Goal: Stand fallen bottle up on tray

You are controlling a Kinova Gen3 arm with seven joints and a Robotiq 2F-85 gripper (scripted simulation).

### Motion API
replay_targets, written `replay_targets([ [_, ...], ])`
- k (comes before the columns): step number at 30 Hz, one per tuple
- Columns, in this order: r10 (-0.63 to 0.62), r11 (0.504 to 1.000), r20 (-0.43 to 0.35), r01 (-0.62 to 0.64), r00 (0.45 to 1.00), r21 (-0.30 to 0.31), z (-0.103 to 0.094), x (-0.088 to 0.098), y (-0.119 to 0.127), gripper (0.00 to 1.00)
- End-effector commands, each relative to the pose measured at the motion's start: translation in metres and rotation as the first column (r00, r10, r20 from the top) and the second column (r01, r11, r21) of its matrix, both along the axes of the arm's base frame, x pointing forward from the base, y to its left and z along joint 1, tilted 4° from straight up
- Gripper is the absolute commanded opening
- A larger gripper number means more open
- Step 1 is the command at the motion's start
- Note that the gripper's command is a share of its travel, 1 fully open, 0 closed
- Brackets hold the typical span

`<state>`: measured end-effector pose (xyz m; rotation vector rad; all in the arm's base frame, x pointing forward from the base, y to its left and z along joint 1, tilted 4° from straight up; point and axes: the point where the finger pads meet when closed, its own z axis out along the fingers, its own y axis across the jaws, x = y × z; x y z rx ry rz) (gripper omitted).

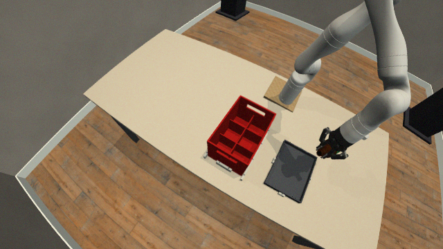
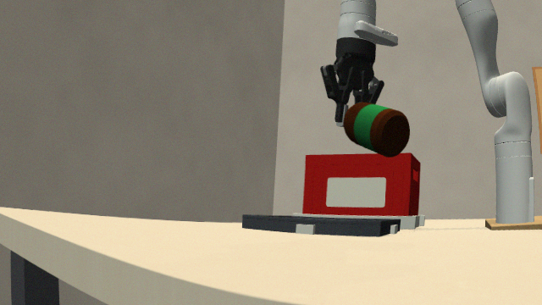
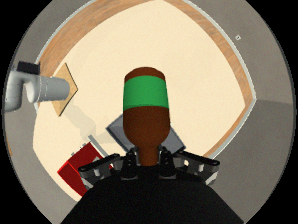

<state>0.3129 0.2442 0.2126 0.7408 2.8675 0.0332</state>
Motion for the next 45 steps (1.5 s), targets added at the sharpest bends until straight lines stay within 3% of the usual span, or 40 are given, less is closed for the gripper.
replay_targets([
  [1, 0.000, 1.000, 0.001, 0.000, 1.000, 0.001, 0.0006, 0.0003, 0.0002, 0.00],
  [21, -0.004, 1.000, 0.030, 0.005, 1.000, -0.022, -0.0003, -0.0005, -0.0009, 0.00],
  [45, -0.006, 0.997, 0.147, 0.018, 0.989, -0.079, 0.0006, -0.0003, 0.0002, 0.00],
])
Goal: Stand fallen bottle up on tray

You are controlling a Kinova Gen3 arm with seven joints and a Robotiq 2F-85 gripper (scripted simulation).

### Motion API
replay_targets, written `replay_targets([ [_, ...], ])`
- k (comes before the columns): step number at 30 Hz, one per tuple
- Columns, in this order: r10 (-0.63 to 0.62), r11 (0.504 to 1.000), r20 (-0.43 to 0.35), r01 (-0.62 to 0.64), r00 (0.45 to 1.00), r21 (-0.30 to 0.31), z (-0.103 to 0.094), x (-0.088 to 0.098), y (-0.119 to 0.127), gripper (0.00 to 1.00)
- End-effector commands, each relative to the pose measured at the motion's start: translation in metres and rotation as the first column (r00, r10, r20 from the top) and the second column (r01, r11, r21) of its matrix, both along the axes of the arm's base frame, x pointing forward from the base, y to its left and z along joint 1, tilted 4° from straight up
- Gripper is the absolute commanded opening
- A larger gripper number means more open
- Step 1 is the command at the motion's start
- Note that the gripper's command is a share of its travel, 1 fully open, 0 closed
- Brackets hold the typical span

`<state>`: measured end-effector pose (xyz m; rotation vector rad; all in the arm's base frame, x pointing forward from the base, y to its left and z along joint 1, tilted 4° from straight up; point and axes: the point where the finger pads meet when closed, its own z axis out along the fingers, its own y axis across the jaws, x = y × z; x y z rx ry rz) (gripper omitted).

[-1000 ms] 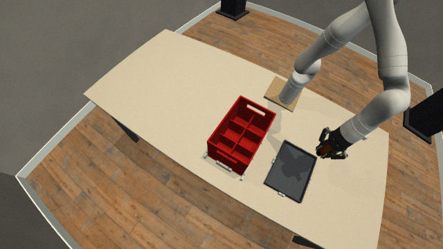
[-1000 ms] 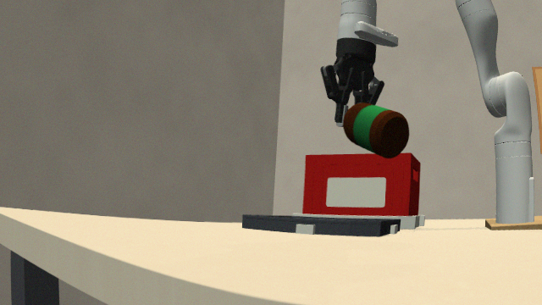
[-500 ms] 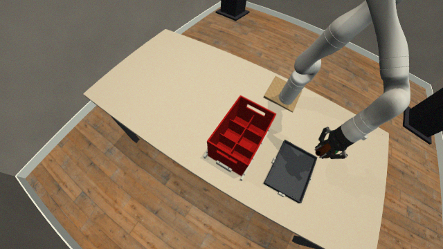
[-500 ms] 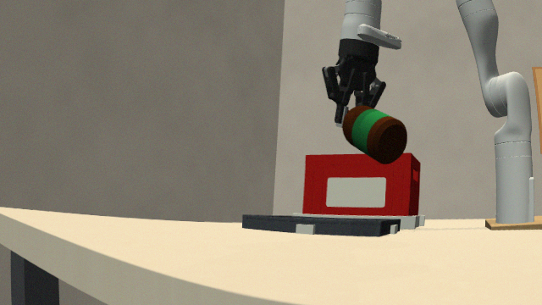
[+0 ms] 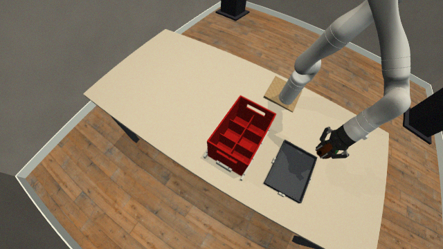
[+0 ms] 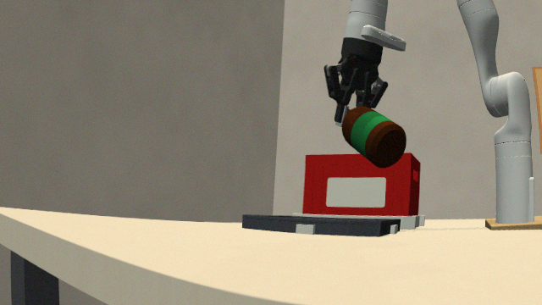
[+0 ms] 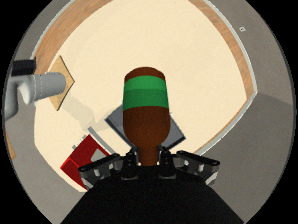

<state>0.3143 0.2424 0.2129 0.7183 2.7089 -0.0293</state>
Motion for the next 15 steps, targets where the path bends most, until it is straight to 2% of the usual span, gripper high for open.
replay_targets([
  [1, 0.007, 1.000, 0.005, -0.007, 1.000, -0.001, 0.0004, -0.0016, 0.0020, 0.00],
  [15, 0.007, 1.000, 0.010, -0.007, 1.000, -0.003, 0.0006, -0.0016, 0.0023, 0.00],
])
